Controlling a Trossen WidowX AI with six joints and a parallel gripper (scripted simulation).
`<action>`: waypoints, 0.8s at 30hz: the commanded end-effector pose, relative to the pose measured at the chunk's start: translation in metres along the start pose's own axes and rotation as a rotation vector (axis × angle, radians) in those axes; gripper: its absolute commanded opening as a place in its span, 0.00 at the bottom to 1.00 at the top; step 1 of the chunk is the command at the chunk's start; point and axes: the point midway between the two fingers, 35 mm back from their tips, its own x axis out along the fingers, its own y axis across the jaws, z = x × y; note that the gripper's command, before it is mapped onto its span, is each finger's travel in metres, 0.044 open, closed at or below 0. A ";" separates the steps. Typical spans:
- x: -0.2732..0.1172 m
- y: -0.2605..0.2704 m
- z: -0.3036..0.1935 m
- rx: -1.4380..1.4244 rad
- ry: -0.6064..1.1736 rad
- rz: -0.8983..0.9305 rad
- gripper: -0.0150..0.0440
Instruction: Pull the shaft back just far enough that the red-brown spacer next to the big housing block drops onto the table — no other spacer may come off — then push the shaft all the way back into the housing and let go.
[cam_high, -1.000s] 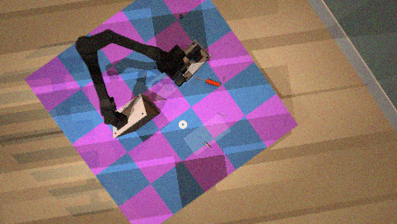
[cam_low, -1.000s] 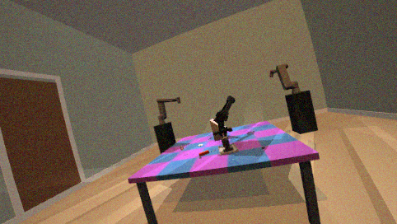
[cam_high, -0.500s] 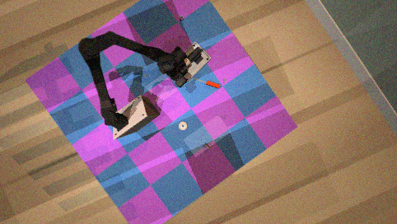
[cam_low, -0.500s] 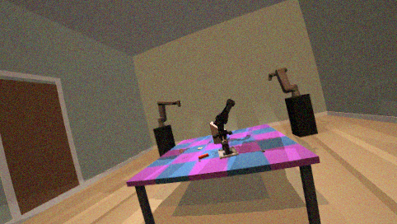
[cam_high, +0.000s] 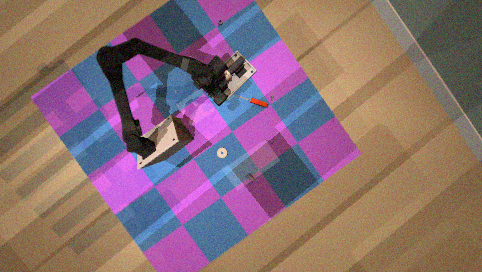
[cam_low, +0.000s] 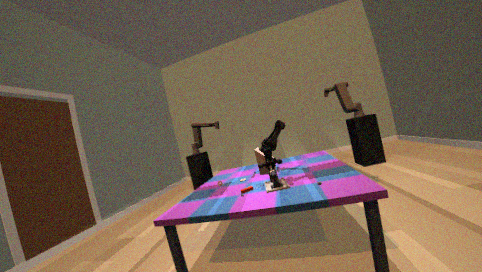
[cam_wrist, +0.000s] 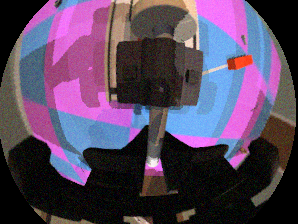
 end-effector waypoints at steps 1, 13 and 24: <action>-0.001 0.000 0.004 -0.005 -0.005 -0.002 0.25; 0.000 0.000 0.001 0.002 0.007 0.001 0.25; -0.001 0.000 0.005 -0.005 -0.005 -0.002 0.25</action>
